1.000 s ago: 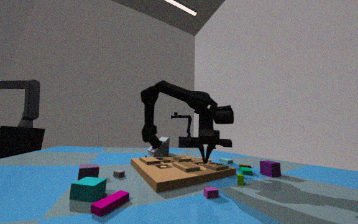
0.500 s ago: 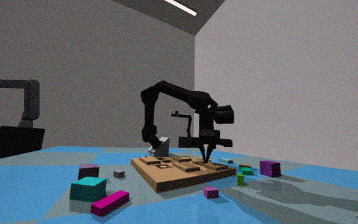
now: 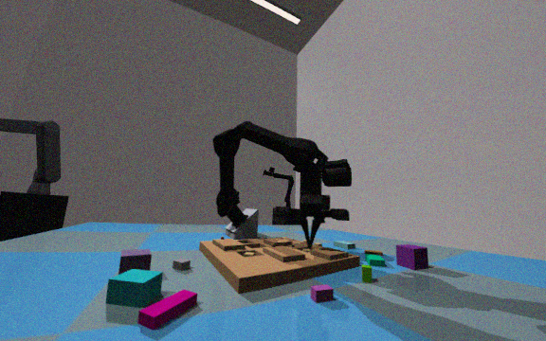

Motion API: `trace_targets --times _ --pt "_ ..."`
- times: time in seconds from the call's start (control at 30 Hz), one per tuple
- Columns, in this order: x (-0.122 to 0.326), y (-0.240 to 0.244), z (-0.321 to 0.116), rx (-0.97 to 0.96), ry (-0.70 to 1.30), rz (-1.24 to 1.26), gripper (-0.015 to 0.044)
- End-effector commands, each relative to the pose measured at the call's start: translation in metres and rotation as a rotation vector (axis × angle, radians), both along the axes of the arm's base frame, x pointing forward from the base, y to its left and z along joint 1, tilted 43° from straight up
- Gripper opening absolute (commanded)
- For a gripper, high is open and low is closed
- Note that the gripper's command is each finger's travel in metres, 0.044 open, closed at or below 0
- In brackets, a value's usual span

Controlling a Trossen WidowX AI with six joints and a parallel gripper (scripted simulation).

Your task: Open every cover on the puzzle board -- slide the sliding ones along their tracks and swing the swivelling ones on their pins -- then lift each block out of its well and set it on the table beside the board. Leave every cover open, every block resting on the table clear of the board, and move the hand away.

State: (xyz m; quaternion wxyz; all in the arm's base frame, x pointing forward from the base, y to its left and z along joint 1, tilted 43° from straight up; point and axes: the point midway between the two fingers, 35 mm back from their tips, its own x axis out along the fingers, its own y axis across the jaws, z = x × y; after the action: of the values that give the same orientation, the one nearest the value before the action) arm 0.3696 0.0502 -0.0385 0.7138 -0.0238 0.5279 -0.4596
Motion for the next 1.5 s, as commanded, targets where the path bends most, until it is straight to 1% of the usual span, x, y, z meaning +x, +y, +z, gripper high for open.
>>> trace_targets --times 0.0,0.27,1.47 --pt "-0.0053 0.0006 0.0008 0.005 -0.004 -0.007 0.0" --pt "-0.0135 0.0024 0.0022 0.005 -0.01 -0.009 0.0" --pt "-0.0133 -0.0013 -0.0019 0.002 -0.009 -0.006 0.0"
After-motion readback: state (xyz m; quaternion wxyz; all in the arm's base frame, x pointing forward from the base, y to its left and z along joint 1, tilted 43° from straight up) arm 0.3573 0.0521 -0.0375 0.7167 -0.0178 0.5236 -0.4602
